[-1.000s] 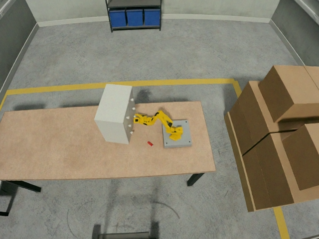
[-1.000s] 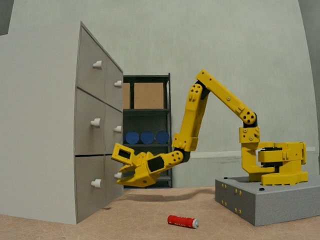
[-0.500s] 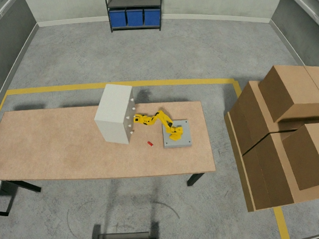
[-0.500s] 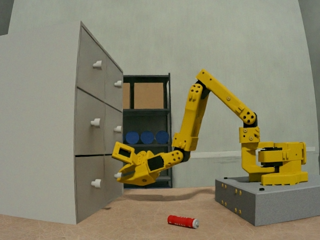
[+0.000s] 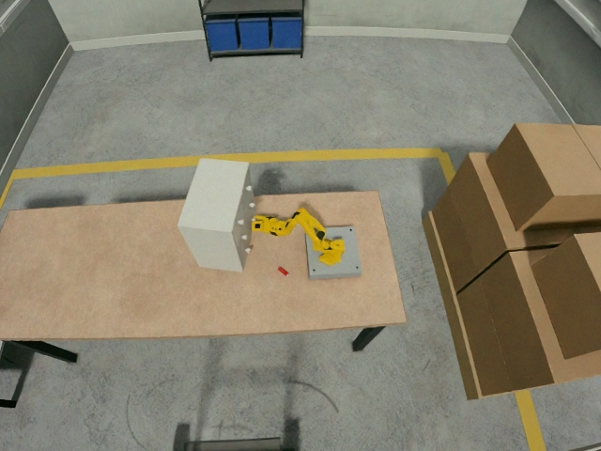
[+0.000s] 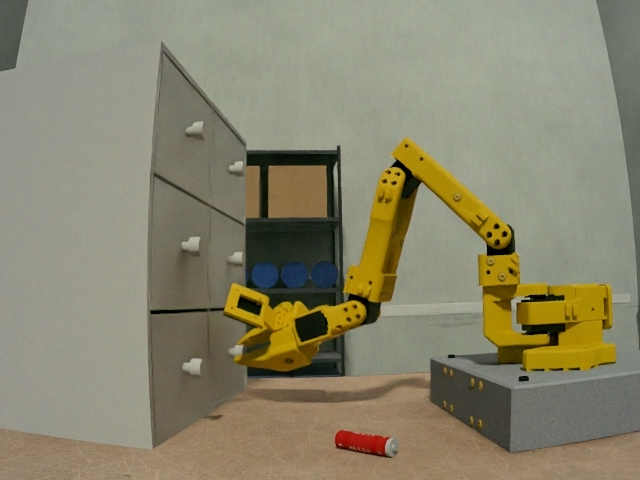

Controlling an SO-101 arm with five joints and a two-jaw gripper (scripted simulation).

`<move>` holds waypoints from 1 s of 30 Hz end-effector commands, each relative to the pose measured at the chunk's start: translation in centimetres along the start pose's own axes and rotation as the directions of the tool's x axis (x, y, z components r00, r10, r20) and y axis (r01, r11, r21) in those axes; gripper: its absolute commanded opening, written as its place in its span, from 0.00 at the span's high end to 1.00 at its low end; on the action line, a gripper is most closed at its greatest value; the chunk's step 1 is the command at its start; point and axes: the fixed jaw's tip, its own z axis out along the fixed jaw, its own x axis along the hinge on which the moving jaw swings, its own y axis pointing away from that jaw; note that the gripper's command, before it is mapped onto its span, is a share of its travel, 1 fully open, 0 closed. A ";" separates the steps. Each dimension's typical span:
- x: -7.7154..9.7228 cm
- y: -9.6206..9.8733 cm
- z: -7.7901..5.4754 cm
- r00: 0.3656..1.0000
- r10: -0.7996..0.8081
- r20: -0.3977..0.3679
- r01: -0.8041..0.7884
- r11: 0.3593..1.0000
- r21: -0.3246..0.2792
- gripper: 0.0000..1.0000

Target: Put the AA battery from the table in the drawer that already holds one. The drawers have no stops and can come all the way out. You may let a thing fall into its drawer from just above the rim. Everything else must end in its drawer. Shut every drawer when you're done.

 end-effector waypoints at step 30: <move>0.5 0.1 -0.9 0.999 -0.001 -0.033 0.000 1.000 -0.028 1.00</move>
